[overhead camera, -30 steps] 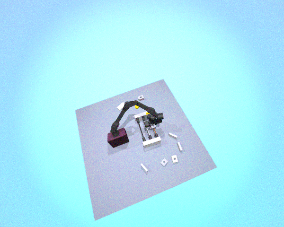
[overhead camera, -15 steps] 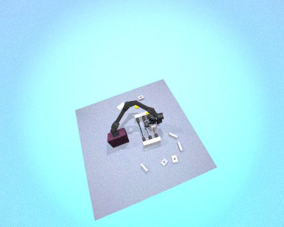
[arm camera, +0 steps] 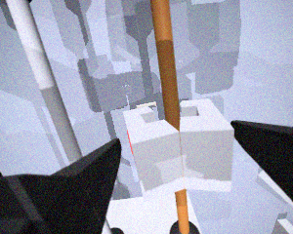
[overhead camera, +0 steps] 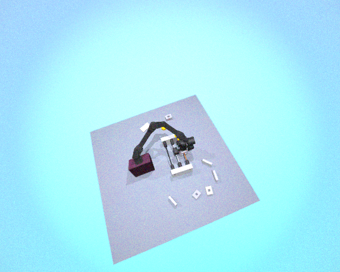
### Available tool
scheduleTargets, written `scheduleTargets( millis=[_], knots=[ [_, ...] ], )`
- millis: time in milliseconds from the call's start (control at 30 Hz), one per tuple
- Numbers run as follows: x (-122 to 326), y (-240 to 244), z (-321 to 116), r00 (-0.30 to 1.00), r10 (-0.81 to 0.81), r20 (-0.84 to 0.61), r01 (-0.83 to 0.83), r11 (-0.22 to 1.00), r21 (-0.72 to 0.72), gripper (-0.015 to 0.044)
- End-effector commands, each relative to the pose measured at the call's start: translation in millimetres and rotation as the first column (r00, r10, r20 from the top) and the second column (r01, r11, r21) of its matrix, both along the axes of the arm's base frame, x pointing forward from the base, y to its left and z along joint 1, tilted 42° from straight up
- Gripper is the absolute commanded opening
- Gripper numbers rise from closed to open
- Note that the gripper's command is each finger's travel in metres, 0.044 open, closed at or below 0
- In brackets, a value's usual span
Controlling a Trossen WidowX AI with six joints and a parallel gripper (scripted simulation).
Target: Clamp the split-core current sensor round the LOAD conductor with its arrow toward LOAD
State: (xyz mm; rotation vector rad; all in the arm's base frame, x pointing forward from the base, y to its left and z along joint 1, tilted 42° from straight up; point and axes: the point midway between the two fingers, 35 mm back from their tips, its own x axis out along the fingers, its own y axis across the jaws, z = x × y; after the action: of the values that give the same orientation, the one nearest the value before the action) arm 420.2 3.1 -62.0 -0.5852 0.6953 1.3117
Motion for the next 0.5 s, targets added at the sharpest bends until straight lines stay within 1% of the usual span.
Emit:
scheduleTargets(
  millis=[0,400,467],
  knots=[
    [-0.5,5.1,-5.2,1.0,-0.004,-0.008,0.004,1.0,0.006,0.044],
    [1.2,17.3,-18.6,1.0,-0.004,-0.008,0.004,1.0,0.007,0.044],
    [2.1,14.5,-15.5,1.0,0.002,-0.001,-0.002,1.0,0.001,0.0427]
  ],
)
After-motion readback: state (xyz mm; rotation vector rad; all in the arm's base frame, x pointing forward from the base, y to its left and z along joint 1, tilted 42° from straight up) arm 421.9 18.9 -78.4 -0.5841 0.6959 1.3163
